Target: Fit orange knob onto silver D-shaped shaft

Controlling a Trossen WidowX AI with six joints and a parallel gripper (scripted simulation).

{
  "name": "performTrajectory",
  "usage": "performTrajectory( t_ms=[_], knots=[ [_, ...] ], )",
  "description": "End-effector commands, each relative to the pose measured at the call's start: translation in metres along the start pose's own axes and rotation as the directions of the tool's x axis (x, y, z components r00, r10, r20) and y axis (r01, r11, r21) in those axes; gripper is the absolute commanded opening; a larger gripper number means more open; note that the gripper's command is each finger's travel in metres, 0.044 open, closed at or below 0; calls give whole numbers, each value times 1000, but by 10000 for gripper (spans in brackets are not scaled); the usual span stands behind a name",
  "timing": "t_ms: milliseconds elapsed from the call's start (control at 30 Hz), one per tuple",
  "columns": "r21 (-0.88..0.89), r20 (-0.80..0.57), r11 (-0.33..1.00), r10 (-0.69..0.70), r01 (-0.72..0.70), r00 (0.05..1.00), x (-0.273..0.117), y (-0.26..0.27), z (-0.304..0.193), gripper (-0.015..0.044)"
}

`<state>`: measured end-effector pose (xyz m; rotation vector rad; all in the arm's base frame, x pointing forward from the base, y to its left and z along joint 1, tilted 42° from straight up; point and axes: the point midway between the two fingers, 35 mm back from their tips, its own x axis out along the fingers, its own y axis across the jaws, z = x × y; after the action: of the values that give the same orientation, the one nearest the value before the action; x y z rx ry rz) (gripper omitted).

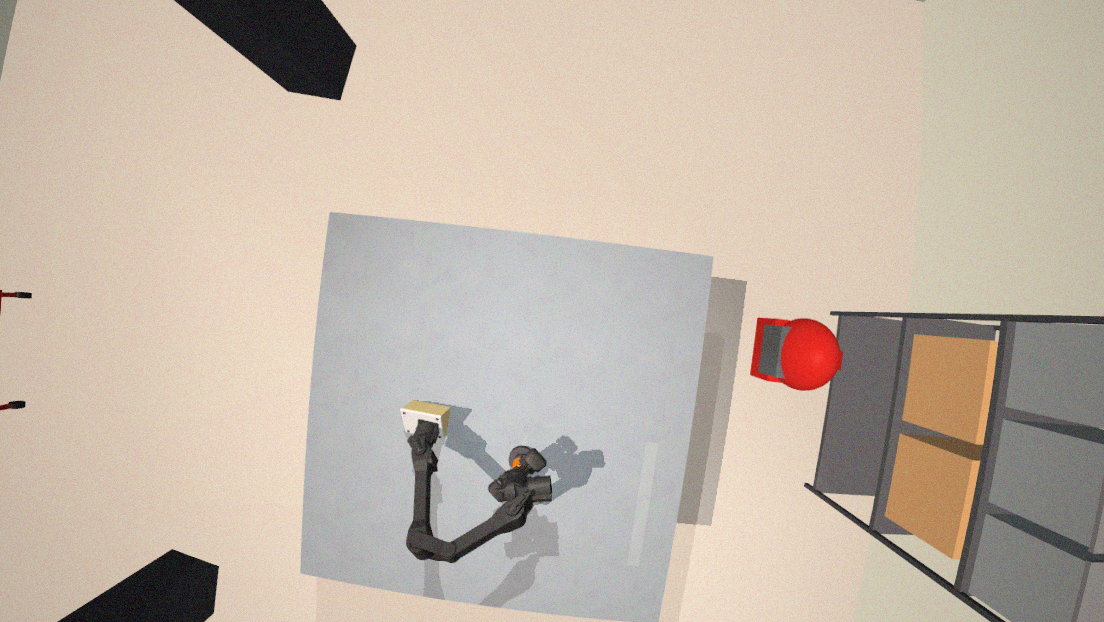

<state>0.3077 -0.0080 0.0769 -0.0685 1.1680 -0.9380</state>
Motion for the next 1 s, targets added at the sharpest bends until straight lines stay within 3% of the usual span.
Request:
performTrajectory(
  t_ms=[0,967],
  knots=[
    [8,4,1000,4,-4,1000,-3,-1,2,0],
    [8,5,1000,4,-4,1000,2,0,4,0]
  ],
)
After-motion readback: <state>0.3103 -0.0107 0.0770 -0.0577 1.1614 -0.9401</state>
